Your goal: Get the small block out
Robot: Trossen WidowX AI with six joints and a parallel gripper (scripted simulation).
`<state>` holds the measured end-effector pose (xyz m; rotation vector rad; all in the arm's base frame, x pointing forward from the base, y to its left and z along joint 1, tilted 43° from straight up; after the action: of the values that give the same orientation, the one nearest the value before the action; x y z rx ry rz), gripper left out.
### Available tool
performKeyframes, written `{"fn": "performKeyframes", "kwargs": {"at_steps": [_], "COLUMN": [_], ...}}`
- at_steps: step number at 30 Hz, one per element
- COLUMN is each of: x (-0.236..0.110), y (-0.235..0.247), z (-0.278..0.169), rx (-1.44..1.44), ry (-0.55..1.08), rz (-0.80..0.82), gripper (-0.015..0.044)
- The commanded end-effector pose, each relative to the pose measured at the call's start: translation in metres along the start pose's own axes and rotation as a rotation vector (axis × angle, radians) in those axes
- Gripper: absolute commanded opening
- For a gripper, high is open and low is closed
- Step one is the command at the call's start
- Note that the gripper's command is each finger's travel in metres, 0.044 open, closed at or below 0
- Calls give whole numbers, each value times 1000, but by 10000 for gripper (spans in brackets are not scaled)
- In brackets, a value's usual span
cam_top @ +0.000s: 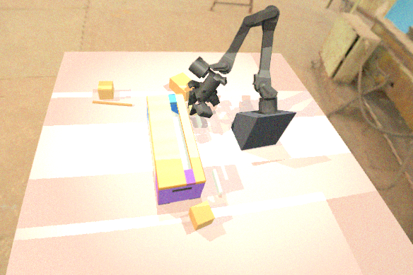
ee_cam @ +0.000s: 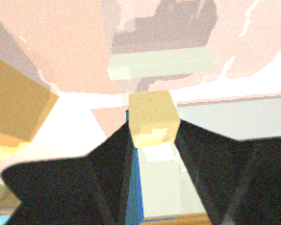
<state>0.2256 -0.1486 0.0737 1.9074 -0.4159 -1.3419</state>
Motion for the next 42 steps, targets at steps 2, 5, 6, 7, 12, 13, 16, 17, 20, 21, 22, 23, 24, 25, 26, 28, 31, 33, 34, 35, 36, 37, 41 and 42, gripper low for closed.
{"fn": "performKeyframes", "kwargs": {"at_steps": [2,5,6,7,12,13,16,17,20,21,22,23,24,25,26,28,31,33,34,35,36,37,41,42], "x": [-18,-23,-23,-23,-26,-27,-29,-29,-31,-32,-32,-33,-33,-34,-35,-36,-38,-39,-40,-40,-41,-42,-44,-45], "y": [2,2,2,2,1,1,0,0,-1,-1,-2,-2,-2,-2,-3,-3,-4,-4,-5,-5,-5,-5,-6,-7], "z": [-6,-7,-7,-7,-8,-8,-9,-9,-10,-10,-11,-11,-11,-11,-11,-12,-13,-13,-13,-13,-14,-14,-15,-15], "rx": [21,24,24,18,-148,-186,-301,-339,-454,-493,-531,-570,-608,-646,-685,-762,-877,-954,-992,-1031,-1069,-1107,-1261,-1300], "ry": [-1,-2,-2,-2,-8,-10,-14,-15,-20,-21,-23,-24,-26,-28,-29,-32,-37,-40,-42,-44,-45,-47,-54,-56], "rz": [8,10,10,10,11,11,11,11,12,11,11,11,11,11,11,10,9,8,8,7,7,6,4,3], "gripper": [0,0,0,0,0,0,0,0,0,0,0,0,0,0,0,0,0,0,0,0,0,0,0,0]}}
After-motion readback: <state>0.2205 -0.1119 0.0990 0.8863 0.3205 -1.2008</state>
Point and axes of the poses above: the point midway between the two fingers, 35 mm back from their tips, its own x axis out along the fingers, its own y axis across the jaws, z = x × y, the point moved 5 cm from there along -x, back along the fingers, and after that the axes turned 12 degrees about -x, right-handed, at the moved point
